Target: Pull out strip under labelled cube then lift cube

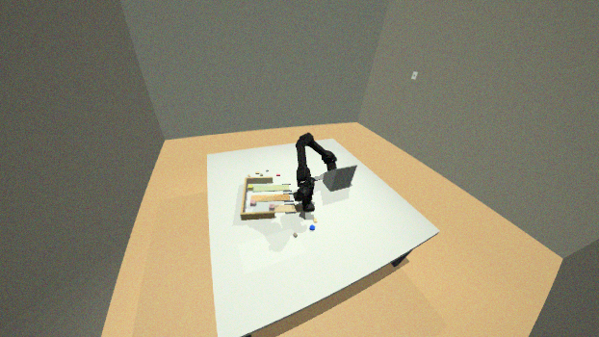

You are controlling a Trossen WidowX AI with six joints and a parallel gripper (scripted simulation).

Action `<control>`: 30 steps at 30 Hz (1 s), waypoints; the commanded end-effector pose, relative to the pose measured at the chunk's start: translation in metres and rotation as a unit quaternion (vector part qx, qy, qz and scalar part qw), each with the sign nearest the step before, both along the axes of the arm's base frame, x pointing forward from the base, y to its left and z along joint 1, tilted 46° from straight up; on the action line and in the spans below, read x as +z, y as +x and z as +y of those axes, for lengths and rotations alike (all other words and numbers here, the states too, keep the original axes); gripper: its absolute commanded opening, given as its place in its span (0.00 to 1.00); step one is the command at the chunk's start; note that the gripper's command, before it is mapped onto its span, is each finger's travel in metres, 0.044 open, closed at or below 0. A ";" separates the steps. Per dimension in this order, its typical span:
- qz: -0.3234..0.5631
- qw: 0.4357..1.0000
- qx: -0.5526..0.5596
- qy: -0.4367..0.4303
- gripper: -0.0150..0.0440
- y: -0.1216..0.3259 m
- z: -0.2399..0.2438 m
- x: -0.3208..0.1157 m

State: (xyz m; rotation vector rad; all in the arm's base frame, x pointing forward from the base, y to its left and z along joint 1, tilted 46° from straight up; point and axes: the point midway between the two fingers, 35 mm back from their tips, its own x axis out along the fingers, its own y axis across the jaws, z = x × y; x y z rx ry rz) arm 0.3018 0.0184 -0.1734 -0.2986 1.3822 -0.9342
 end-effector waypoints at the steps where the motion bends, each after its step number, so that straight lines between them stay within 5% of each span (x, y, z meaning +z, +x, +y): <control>1: 0.010 1.000 -0.006 0.001 0.25 -0.013 -0.001 -0.004; 30: 0.011 1.000 -0.006 0.002 0.25 -0.056 0.015 -0.013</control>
